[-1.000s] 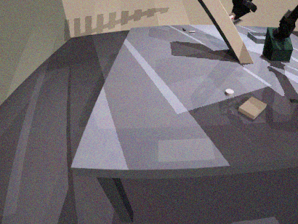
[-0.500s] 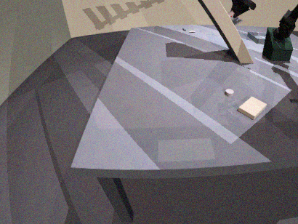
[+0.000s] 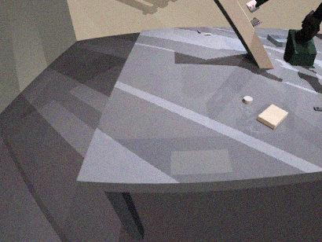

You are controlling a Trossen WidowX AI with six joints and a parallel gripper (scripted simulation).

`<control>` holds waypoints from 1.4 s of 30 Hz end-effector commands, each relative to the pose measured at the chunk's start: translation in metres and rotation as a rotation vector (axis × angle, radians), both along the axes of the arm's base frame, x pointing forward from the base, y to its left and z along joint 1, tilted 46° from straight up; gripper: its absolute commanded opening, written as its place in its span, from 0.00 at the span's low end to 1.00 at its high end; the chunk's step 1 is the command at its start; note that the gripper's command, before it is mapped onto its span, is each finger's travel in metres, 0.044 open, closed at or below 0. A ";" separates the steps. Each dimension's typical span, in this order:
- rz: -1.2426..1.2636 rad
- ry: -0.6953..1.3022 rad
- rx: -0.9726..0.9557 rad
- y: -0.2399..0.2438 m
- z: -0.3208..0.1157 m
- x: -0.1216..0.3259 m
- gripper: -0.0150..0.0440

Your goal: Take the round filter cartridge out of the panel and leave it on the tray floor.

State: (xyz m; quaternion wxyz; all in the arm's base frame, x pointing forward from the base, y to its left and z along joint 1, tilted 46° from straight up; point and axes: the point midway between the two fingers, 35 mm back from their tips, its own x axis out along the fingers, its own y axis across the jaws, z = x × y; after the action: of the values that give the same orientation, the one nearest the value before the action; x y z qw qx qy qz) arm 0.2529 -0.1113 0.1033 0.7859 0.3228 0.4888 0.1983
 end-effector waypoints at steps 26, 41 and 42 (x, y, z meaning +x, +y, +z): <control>0.003 -0.006 -0.003 -0.082 -0.043 -0.014 0.25; -0.379 0.449 -0.034 -0.133 -0.104 -0.070 0.25; -0.413 0.480 -0.038 -0.137 -0.109 -0.075 0.25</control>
State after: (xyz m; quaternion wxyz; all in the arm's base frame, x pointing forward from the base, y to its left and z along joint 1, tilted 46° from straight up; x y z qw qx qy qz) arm 0.1952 -0.2337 0.0141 0.7096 0.4097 0.5732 0.0106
